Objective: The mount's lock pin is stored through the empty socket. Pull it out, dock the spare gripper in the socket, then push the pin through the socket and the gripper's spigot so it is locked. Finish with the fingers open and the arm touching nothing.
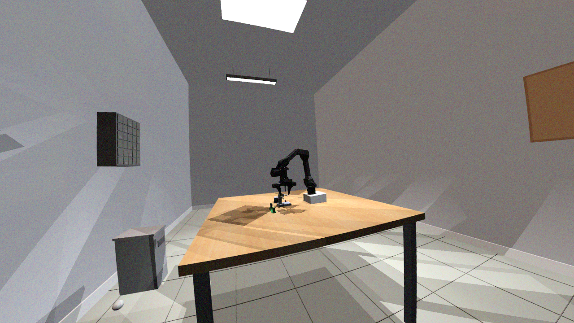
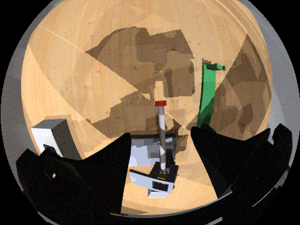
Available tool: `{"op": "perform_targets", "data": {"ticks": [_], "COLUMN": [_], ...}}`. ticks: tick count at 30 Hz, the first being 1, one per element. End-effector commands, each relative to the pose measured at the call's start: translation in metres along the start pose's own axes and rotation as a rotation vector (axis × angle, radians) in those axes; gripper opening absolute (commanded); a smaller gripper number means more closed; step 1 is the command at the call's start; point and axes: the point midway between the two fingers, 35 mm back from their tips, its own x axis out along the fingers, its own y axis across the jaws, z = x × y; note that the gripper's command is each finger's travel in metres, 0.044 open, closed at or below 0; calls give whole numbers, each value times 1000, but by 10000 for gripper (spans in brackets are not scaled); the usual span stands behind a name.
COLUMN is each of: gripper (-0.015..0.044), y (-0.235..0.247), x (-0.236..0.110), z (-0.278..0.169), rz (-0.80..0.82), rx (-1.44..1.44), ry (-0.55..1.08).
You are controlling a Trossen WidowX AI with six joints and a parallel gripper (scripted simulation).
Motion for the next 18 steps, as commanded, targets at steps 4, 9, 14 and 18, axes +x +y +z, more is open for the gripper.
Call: {"op": "perform_targets", "data": {"ticks": [4, 9, 14, 18], "gripper": [300, 300, 300, 300], "y": [-2, -3, -3, -4], "x": [9, 17, 25, 32], "z": [0, 0, 1, 1], "rz": [-13, -13, -13, -13], "rx": [5, 5, 5, 5], "ry": [0, 0, 0, 0]}}
